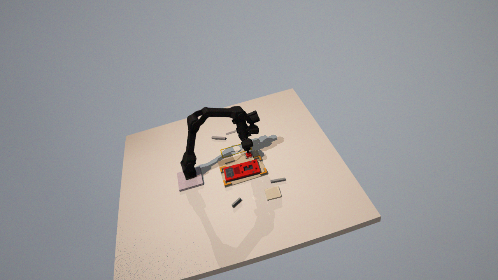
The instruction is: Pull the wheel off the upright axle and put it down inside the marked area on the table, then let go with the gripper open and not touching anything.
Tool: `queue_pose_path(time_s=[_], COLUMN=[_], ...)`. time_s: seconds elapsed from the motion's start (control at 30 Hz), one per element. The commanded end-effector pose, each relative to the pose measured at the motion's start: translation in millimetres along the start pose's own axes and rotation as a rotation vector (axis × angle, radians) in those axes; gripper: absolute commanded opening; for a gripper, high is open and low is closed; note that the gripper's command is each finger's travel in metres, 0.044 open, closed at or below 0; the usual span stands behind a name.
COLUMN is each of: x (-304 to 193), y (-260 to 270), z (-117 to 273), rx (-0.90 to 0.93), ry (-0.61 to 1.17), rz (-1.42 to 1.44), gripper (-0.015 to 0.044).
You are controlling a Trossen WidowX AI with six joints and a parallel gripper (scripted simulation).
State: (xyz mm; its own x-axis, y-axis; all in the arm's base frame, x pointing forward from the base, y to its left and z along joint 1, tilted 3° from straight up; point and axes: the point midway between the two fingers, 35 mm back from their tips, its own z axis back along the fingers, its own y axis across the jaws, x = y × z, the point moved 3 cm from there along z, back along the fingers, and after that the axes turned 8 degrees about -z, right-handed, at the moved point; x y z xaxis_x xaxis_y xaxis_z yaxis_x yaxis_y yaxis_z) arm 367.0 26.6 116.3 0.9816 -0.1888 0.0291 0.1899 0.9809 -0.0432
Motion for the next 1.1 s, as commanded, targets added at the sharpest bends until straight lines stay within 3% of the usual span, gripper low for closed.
queue_pose_path(time_s=[0.0,0.77,1.07], x=[0.9,0.6,-1.3], y=[0.0,-0.1,0.1], z=[3.0,10.7,38.4], rx=[-0.001,-0.001,-0.001], ry=[-0.005,-0.005,-0.005], rz=[-0.001,0.0,0.0], gripper=[0.0,0.0,0.0])
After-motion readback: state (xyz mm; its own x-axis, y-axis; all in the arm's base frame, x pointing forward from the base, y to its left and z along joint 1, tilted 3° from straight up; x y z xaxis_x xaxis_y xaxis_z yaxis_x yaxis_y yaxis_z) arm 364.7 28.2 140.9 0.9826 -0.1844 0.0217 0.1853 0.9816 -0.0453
